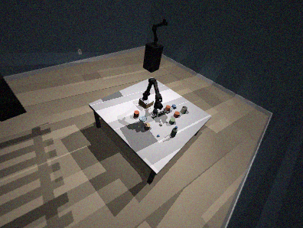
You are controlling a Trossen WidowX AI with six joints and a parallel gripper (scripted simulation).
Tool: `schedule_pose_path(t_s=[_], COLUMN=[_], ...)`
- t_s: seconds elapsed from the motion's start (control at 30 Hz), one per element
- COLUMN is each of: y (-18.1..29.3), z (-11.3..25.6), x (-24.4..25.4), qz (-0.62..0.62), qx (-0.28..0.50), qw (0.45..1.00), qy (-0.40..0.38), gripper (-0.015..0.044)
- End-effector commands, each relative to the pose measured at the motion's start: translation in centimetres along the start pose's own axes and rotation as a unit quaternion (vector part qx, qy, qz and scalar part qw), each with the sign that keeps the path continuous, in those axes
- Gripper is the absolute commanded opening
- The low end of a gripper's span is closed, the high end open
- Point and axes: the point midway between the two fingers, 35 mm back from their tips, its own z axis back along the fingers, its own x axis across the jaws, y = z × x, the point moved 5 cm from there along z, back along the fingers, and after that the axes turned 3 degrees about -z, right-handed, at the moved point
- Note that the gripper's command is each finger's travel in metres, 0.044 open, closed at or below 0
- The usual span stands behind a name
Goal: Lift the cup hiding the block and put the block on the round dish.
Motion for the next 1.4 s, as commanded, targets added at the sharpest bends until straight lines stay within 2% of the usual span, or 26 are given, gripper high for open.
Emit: schedule_pose_path(t_s=[0.0,0.43,0.57,0.8,0.87,0.93,1.37], y=[0.0,0.0,0.0,0.0,0.0,0.0,-0.1], z=[-0.7,-2.5,-2.5,-2.5,-2.4,-1.7,6.1], x=[0.0,0.1,0.1,0.1,0.1,0.0,-0.1], qz=[-0.002,-0.002,-0.002,-0.002,-0.002,-0.002,-0.002], qx=[0.0,0.0,0.0,0.0,0.0,0.0,0.0], qw=[1.0,1.0,1.0,1.0,1.0,1.0,1.0], qy=[-0.001,-0.001,-0.001,-0.001,-0.001,-0.001,-0.001], gripper=[0.026,0.026,0.0155,0.0108,0.0056,0.0003,0.0])
